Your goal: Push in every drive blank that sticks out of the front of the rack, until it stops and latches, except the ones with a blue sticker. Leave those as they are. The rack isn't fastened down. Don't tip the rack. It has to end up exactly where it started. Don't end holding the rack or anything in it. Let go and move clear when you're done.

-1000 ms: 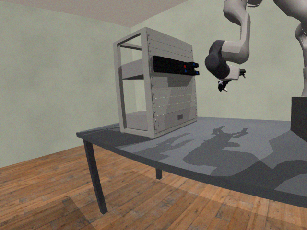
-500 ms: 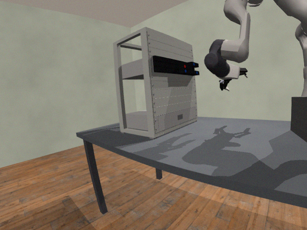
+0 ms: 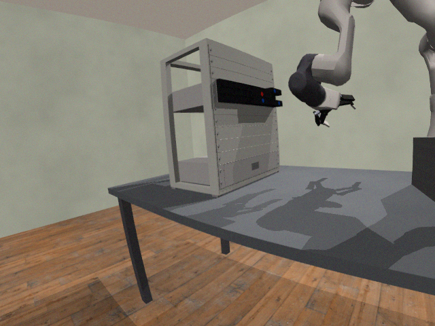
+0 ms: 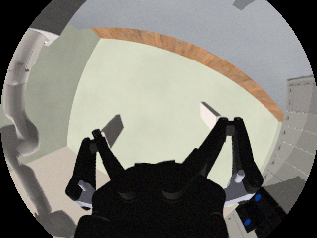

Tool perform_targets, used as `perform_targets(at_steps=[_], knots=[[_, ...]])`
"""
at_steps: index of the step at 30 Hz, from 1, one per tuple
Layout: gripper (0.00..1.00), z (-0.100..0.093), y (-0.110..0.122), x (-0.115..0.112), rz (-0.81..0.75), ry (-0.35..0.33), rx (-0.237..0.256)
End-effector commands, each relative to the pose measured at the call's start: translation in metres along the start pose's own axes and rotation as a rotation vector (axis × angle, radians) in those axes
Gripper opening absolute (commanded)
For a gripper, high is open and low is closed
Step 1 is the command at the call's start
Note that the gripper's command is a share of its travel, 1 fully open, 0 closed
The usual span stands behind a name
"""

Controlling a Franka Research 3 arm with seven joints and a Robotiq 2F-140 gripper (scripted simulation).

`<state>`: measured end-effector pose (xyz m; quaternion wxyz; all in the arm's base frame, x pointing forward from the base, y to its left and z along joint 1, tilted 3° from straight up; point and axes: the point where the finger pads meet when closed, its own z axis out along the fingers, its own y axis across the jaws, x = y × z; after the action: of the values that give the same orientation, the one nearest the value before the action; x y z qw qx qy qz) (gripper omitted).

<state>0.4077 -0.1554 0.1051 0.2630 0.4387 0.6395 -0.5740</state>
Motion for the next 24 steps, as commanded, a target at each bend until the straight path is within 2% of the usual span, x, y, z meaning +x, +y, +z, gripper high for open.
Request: perform_targets(at_steps=[1,5,24], knots=[[1.00,0.004,-0.009,0.003,0.042,0.031,0.025],[1.00,0.006,-0.013,0.004,0.054,0.046,0.036],[1.00,0.018,-0.055,0.020,0.194,0.204,0.162]])
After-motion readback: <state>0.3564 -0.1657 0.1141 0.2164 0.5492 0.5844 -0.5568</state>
